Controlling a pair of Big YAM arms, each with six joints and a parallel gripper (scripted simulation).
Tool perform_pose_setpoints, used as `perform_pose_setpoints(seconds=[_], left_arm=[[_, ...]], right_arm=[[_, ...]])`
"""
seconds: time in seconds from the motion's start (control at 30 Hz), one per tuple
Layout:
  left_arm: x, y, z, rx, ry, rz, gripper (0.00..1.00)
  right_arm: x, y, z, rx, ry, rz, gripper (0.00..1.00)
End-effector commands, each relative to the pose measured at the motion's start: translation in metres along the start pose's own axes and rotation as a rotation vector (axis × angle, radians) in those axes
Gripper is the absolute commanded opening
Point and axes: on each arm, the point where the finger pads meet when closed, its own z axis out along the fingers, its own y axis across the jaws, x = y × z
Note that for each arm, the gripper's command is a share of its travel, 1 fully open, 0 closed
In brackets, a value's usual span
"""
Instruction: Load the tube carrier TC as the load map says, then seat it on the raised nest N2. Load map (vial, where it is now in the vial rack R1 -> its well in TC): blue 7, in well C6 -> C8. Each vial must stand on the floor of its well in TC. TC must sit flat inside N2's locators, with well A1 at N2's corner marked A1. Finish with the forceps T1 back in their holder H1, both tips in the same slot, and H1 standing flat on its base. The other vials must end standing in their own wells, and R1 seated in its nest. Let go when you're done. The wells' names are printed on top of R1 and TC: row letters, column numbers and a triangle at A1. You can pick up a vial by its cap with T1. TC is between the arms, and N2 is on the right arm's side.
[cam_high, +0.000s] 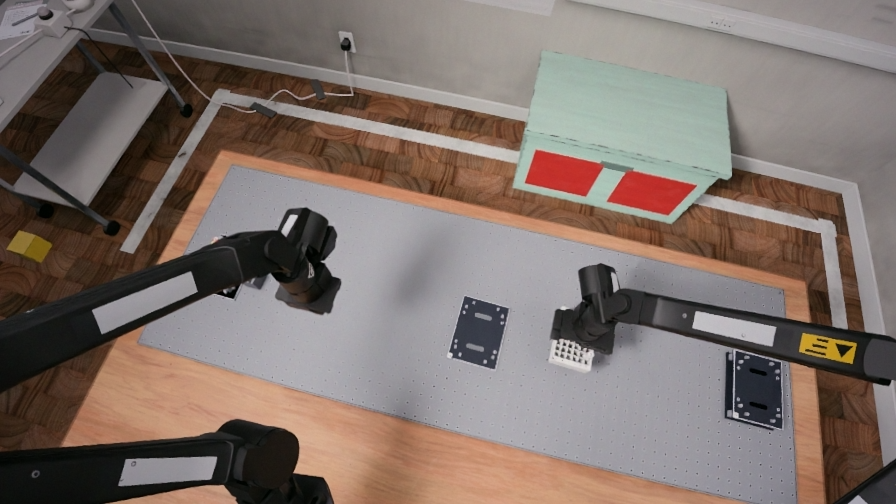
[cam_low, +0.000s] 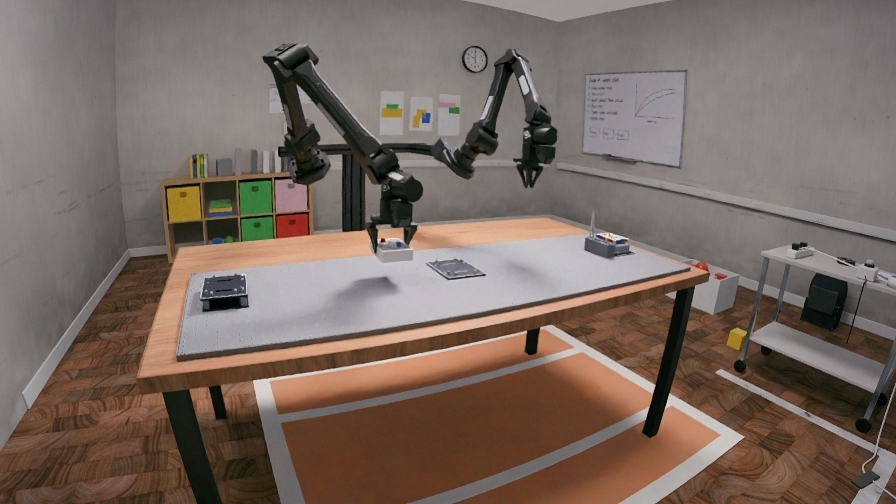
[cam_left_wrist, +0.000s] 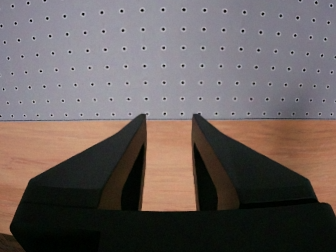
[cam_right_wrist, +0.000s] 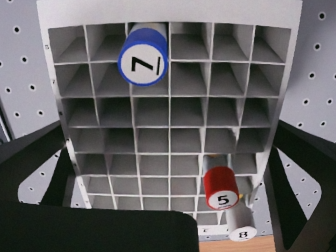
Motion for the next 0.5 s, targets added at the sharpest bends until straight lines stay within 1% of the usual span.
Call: perform_pose_setpoints(seconds=[0.0,0.2,0.23,0.33,0.47], left_arm=[[-0.009,0.004,-0.005,-0.005,-0.016,-0.018,0.24],[-0.009,0.004,-0.005,-0.005,-0.016,-0.018,0.24],[-0.009,0.004,-0.005,-0.005,-0.016,-0.018,0.24],[-0.009,0.004,-0.005,-0.005,-0.016,-0.018,0.24],[-0.009,0.004,-0.005,-0.005,-0.016,-0.018,0.24]], right_arm=[[-0.011,-0.01,-0.009,-0.011,-0.031,0.003,0.0],[-0.012,-0.018,-0.008,-0.009,-0.03,0.005,0.0],[-0.01,-0.004,-0.017,-0.028,-0.042,-0.021,0.0],[-0.012,-0.025,-0.008,-0.009,-0.03,0.005,0.0],[-0.012,-0.031,-0.008,-0.008,-0.031,0.004,0.0]])
